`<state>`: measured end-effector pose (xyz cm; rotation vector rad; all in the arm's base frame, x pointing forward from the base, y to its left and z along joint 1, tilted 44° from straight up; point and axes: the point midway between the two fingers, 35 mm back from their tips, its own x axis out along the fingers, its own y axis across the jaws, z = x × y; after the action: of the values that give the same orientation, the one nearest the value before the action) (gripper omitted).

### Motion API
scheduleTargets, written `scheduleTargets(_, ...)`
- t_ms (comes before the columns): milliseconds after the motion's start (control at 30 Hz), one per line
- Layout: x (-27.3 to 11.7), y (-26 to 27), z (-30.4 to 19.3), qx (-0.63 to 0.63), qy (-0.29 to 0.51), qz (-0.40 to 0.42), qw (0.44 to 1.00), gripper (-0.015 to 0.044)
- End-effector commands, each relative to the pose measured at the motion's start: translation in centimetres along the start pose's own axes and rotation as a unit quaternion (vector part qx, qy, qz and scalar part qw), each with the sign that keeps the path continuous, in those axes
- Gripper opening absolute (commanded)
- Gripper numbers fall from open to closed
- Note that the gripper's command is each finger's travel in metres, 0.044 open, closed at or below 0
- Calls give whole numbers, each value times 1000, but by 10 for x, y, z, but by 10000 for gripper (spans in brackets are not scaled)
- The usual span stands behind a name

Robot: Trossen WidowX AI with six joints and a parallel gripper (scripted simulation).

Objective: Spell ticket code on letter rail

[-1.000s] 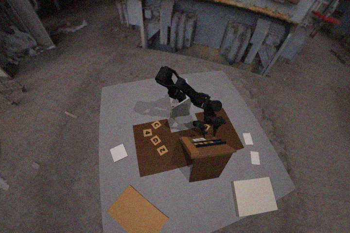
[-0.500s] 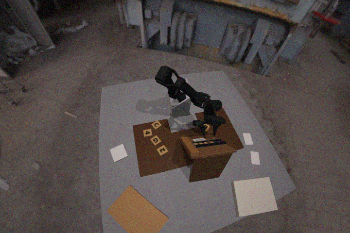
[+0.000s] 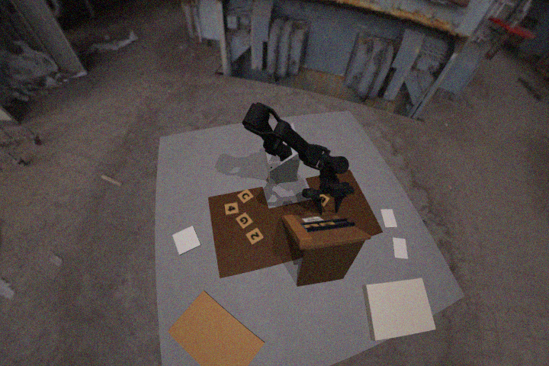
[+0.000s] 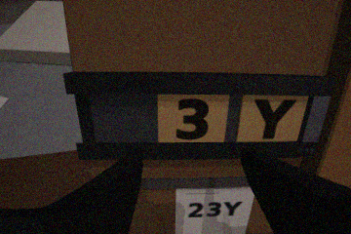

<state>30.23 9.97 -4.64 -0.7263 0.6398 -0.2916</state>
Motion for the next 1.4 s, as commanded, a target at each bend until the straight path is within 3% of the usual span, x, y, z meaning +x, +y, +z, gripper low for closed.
scheduleTargets(0,-1,-1,3,7,-3,-1,1000,295)
scheduleTargets(1367,-3,-3,7,7,-3,-1,1000,295)
